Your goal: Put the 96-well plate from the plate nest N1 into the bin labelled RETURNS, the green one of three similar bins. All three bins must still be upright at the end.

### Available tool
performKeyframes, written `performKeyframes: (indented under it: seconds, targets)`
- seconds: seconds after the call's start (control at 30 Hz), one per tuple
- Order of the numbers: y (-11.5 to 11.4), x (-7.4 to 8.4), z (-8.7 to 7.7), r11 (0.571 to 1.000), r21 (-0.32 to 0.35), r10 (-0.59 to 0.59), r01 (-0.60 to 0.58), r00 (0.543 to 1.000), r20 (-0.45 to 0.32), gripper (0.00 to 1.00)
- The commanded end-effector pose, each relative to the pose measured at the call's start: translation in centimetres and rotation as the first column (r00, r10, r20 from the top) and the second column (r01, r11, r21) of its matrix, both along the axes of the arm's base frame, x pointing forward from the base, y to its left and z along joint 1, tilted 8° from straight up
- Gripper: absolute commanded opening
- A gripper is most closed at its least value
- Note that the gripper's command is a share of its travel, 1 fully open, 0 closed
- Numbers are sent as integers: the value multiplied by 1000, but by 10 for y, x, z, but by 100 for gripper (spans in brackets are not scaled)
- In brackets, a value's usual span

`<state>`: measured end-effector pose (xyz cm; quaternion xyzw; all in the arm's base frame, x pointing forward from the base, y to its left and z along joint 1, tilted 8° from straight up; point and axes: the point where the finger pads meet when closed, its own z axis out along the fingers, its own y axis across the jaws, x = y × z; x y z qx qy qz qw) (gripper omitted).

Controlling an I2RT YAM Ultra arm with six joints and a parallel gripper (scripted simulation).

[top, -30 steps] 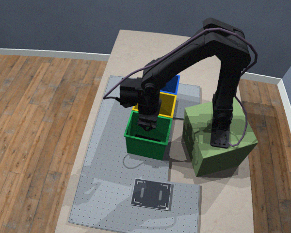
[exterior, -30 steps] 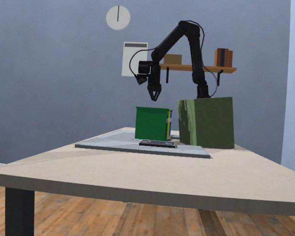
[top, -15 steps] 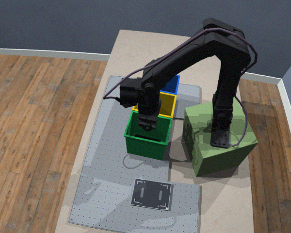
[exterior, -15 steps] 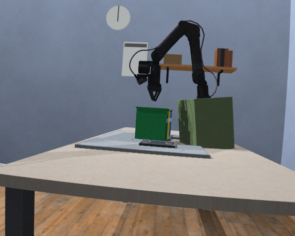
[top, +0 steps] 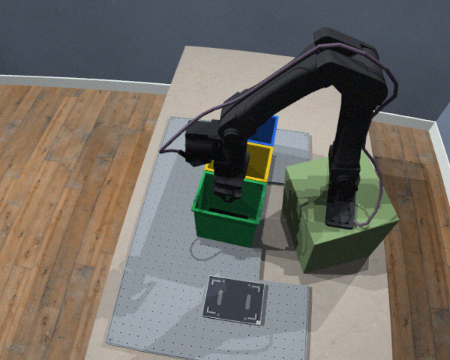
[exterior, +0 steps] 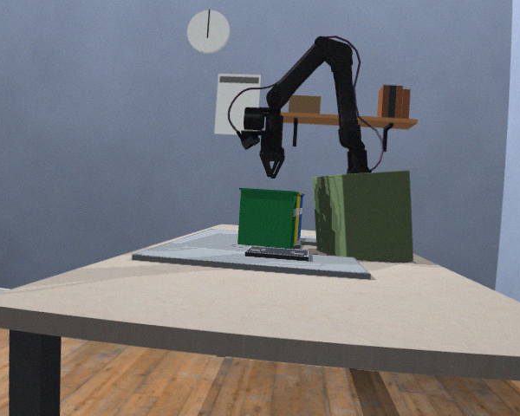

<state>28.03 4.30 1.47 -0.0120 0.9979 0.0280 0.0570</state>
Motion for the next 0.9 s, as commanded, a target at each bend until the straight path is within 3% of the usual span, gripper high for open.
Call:
performKeyframes:
  seconds: [0.0,0.23,0.4,0.57,0.87]
  targets:
    - [-2,5,4,1000,5,-8,8,1000,22,82]
    - [-2,5,4,1000,5,-8,8,1000,22,82]
    - [14,-4,3,1000,-1,-7,7,1000,26,82]
    - [31,-3,9,1000,7,-7,7,999,54,82]
    - [53,-14,4,1000,-5,-7,7,1000,9,82]
